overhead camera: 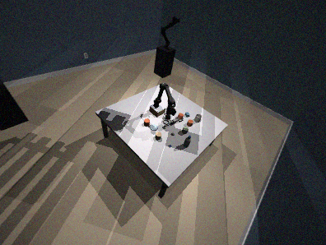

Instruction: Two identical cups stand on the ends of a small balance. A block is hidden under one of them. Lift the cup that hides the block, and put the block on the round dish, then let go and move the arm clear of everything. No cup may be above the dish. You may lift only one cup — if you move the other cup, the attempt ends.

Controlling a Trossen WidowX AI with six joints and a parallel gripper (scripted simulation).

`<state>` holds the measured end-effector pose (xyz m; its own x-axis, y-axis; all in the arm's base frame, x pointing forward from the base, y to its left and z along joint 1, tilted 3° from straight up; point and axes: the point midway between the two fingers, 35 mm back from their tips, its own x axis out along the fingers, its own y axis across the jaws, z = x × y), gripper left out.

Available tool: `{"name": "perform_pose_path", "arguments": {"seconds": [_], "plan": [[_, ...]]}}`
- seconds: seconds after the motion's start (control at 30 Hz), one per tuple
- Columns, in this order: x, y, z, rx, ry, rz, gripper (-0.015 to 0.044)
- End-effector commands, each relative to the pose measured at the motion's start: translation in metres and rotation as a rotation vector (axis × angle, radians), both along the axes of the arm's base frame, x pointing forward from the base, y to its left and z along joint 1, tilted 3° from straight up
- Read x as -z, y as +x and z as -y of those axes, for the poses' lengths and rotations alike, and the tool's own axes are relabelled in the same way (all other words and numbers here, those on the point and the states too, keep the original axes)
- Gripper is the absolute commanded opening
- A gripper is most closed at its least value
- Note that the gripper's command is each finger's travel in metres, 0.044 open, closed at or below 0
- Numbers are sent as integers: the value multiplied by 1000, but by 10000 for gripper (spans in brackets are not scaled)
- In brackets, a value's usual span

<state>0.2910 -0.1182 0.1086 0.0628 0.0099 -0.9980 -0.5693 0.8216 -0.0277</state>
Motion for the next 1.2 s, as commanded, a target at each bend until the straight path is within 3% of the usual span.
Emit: {"name": "perform_pose_path", "arguments": {"seconds": [0.0,0.27,1.17], "plan": [[-23,-4,-1,-3,-1,5,0],[-21,-7,9,1,-7,0,0],[60,-57,111,0,-12,-6,0]]}}
